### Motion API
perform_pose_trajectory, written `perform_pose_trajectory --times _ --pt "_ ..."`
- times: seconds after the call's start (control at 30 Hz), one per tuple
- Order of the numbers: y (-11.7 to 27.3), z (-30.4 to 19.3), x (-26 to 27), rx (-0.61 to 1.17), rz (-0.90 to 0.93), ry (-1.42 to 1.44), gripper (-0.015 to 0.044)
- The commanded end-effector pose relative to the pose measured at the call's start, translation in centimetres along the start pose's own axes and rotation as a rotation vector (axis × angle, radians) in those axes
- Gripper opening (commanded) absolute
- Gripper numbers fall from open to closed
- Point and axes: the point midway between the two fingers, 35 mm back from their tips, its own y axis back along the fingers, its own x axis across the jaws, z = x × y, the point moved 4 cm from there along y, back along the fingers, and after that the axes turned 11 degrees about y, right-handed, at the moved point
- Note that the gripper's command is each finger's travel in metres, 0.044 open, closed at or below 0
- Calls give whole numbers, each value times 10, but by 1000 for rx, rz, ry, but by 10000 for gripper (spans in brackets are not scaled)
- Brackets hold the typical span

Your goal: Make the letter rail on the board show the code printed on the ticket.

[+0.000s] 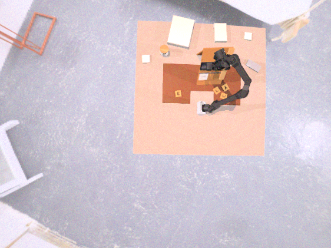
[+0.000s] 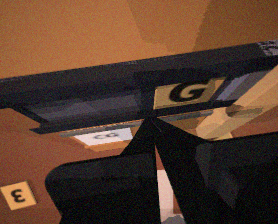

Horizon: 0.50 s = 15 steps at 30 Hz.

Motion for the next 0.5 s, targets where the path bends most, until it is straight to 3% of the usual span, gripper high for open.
perform_pose_trajectory --times 0.0,0.47 --pt "-2 2 0 -1 2 2 0" --pt "-6 7 -2 -2 1 2 0"
